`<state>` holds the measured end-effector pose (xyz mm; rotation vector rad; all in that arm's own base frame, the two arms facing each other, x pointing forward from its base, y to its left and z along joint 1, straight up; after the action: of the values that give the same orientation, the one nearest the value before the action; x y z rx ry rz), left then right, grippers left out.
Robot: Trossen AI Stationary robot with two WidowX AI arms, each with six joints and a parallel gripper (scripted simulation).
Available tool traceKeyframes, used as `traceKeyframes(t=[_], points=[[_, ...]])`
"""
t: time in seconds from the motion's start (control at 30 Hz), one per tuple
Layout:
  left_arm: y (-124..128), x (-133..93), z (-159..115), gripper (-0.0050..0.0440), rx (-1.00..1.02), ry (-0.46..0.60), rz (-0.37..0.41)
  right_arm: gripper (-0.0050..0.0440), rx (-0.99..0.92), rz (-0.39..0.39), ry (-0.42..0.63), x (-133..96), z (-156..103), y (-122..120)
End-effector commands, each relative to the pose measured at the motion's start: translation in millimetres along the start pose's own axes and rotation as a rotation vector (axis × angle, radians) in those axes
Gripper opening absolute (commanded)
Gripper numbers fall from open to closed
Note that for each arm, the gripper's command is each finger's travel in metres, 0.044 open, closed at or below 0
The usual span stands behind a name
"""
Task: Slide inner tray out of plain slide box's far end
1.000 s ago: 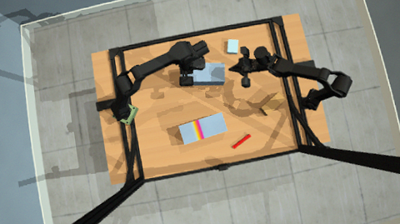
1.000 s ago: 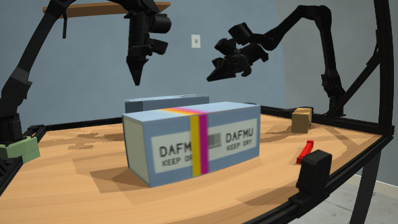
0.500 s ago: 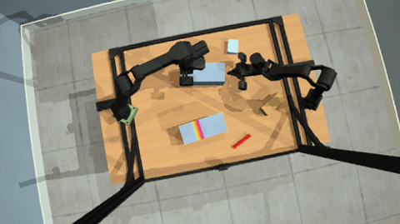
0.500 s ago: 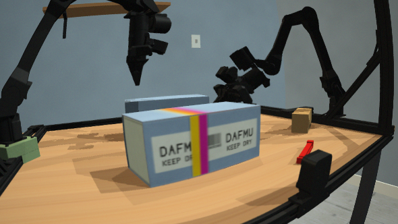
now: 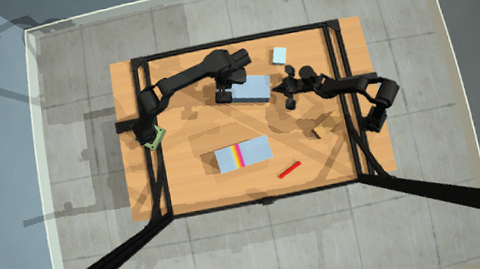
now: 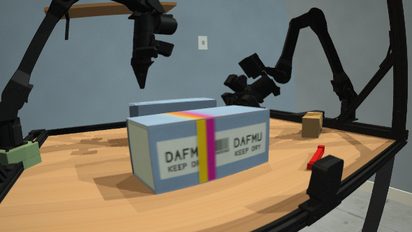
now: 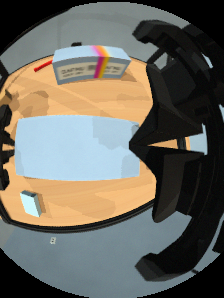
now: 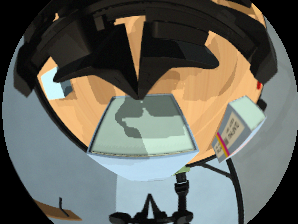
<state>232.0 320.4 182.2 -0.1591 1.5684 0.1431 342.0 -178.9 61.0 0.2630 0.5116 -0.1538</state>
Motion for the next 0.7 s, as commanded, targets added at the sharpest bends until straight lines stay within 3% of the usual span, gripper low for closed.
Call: traceKeyframes(t=[0.0,0.67], points=[[0,3,0,0.0000,0.002,0.000,0.001,0.0000,-0.002,0.004,-0.001,0,-1,0],[1,21,1,0.0000,0.011,-0.003,0.009,0.0000,-0.002,0.004,-0.001,0,-1,0]])
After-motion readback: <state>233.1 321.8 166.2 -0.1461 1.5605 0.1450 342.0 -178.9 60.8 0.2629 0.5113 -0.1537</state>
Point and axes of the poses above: on each arm, the point midway between the two fingers, 35 mm back from their tips, its own x axis out along the fingers, its own y axis across the jaws, z = x × y, the point moved 6 cm from there along -x, back along the fingers, and after that the axes turned 14 degrees about x, right-handed, at the moved point
